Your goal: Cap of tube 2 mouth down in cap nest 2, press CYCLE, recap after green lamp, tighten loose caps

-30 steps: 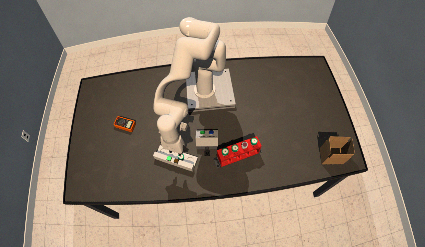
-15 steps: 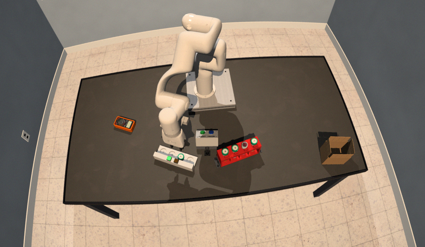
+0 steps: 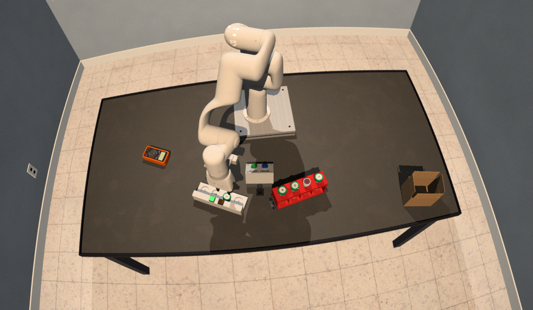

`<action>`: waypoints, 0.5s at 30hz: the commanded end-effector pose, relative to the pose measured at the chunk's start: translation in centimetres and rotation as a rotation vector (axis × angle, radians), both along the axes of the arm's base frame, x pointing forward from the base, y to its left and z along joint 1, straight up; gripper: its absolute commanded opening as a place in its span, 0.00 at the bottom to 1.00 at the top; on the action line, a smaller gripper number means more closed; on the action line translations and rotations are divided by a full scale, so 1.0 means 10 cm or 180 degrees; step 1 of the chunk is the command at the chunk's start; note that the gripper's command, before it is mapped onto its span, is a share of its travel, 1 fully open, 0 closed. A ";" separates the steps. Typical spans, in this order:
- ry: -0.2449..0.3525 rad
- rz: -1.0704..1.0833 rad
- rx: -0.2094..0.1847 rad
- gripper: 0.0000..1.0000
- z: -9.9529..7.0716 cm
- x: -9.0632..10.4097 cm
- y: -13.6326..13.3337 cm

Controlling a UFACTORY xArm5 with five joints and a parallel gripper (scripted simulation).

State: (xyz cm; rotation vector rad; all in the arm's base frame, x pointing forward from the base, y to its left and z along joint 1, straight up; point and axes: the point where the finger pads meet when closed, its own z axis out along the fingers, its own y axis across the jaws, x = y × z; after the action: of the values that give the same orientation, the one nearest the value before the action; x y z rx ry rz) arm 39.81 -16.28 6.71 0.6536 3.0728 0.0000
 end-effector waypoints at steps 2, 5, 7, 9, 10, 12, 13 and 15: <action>-0.0017 0.0000 0.0000 0.46 -0.26 0.03 -0.01; -0.0017 0.0000 0.0000 0.46 -0.41 0.03 -0.01; -0.0017 0.0000 0.0000 0.46 -0.51 0.03 -0.01; -0.0017 0.0000 0.0000 0.46 -0.51 0.03 -0.01; -0.0017 0.0000 0.0000 0.46 -0.56 0.04 -0.01; -0.0017 0.0000 0.0000 0.46 -0.61 0.04 -0.01; -0.0017 0.0000 0.0000 0.46 -0.61 0.04 -0.01; -0.0017 0.0000 0.0000 0.46 -0.61 0.04 -0.01</action>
State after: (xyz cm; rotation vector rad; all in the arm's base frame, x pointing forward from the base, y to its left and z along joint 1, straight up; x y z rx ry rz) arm 39.92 -16.31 0.76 0.6538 3.0737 0.0002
